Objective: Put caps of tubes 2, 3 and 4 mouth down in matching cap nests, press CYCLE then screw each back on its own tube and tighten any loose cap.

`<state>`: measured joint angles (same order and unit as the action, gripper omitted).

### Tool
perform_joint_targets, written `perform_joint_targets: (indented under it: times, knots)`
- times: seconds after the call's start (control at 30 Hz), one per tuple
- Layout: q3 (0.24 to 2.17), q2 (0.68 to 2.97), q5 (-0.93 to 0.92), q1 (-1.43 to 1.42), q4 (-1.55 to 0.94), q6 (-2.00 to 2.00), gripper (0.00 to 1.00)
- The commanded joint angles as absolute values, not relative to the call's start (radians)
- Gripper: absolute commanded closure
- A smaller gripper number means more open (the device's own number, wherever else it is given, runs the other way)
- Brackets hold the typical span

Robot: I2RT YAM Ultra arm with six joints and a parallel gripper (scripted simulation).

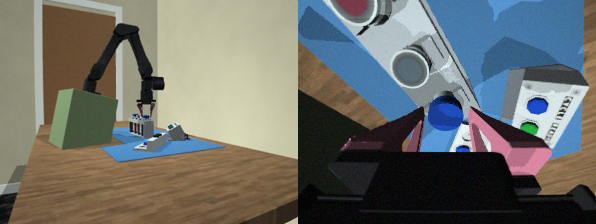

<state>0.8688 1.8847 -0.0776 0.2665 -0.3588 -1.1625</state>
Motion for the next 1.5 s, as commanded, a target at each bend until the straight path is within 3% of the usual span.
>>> perform_joint_targets:
  times: [0.0,1.47]
  knots:
    - [0.872,1.878,-0.079,0.267,-0.357,-0.917,0.51]
    - [0.871,1.877,-0.078,0.264,-0.357,1.169,0.51]
